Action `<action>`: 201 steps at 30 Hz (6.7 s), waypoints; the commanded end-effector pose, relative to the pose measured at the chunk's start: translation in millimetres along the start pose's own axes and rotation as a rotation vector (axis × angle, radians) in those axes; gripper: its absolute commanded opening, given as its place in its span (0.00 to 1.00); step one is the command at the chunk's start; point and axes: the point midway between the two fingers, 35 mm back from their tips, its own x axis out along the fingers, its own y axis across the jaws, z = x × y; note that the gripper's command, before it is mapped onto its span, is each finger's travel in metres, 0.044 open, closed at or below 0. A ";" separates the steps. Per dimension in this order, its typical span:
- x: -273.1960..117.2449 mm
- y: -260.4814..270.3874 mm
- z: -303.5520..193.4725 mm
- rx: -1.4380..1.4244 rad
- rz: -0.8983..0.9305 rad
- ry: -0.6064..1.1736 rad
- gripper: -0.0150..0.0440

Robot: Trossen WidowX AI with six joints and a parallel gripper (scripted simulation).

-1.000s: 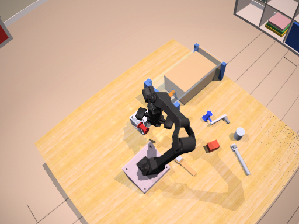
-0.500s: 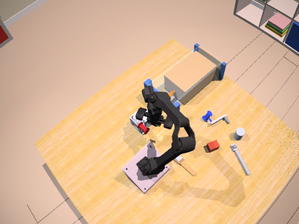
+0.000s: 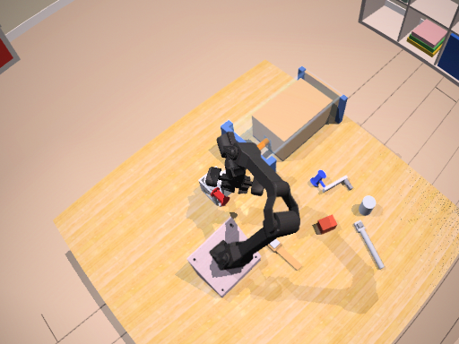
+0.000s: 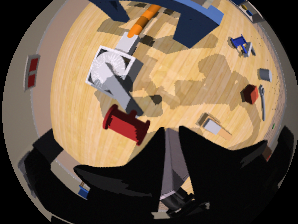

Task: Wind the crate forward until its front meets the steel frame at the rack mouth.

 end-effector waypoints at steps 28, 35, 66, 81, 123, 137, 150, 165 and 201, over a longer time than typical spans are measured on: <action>-9.7 63.0 -7.6 -1.008 0.194 -0.359 1.00; 1.8 62.8 -6.4 -1.008 0.194 -0.358 1.00; 52.5 59.9 -8.6 -1.007 0.194 -0.352 1.00; 56.1 59.3 -8.0 -0.999 0.197 -0.360 0.78; 60.2 47.2 -2.1 -1.007 0.193 -0.350 0.25; 60.1 32.0 12.0 -1.006 0.192 -0.350 0.25; 60.0 20.3 28.2 -1.006 0.191 -0.350 0.25; 60.1 10.9 50.1 -1.005 0.190 -0.350 0.25; 61.0 10.2 105.5 -1.003 0.188 -0.352 0.25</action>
